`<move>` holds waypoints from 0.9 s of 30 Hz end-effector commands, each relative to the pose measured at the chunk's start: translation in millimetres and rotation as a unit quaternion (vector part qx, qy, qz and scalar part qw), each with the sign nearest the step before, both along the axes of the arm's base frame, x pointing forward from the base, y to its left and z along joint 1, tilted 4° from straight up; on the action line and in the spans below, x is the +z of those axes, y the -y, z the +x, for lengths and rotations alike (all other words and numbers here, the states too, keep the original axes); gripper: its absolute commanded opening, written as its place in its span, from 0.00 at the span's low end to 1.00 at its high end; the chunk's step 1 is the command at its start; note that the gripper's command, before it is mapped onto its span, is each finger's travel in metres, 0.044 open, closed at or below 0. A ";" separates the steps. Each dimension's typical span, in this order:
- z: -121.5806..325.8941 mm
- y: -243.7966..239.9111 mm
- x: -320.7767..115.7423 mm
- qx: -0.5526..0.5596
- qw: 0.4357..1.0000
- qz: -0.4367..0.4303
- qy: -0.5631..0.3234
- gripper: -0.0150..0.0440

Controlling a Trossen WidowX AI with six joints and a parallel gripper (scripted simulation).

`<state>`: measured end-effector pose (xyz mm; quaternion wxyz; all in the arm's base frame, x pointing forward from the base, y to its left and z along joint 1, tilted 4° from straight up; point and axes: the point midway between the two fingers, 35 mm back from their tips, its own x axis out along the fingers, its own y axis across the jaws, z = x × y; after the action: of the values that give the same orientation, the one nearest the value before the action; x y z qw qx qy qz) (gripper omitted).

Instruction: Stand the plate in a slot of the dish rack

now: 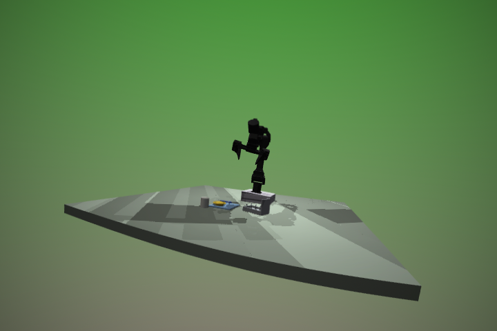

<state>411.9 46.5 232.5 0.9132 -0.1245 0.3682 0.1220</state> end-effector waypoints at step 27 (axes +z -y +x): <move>-78.4 163.2 -197.5 -0.141 0.912 0.017 -0.385 0.93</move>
<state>343.7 -111.4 46.4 0.7286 -0.0091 0.6840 0.0350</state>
